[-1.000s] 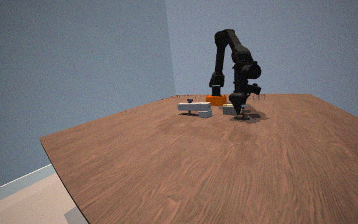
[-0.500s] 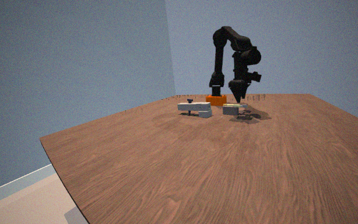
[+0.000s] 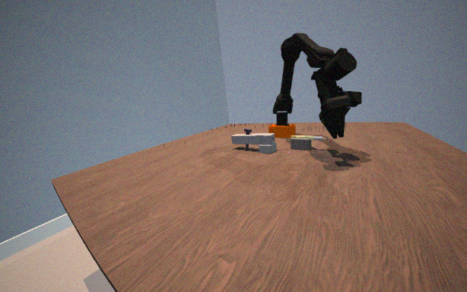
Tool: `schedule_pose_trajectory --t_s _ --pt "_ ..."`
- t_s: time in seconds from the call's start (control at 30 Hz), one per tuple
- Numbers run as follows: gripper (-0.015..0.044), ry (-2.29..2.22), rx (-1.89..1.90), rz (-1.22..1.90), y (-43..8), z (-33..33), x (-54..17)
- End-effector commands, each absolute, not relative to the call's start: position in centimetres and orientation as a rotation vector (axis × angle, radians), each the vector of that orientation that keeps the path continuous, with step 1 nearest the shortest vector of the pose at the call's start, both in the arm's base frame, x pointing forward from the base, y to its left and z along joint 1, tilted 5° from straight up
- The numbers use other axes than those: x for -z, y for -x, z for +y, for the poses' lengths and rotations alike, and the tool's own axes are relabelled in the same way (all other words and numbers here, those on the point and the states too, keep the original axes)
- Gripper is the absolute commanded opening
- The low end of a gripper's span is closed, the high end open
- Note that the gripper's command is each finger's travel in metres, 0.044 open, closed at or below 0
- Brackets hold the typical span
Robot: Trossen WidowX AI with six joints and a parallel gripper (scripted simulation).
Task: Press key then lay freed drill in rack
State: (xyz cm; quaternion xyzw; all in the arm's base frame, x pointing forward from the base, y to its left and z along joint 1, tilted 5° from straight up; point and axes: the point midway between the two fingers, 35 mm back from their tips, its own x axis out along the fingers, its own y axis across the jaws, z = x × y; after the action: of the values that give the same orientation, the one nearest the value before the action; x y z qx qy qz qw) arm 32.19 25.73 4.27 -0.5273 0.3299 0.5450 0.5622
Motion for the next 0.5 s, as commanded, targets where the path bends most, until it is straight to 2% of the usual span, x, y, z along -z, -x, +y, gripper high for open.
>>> schedule_pose_trajectory --t_s 0.0,0.27,0.47 --pt "0.0440 1.381 -1.279 0.427 -37.5 30.3 -4.7" --pt "0.0440 1.686 -1.072 -0.256 -46.1 38.1 -6.9" --pt "0.0440 1.941 -0.666 -0.780 -50.3 42.5 -10.0"
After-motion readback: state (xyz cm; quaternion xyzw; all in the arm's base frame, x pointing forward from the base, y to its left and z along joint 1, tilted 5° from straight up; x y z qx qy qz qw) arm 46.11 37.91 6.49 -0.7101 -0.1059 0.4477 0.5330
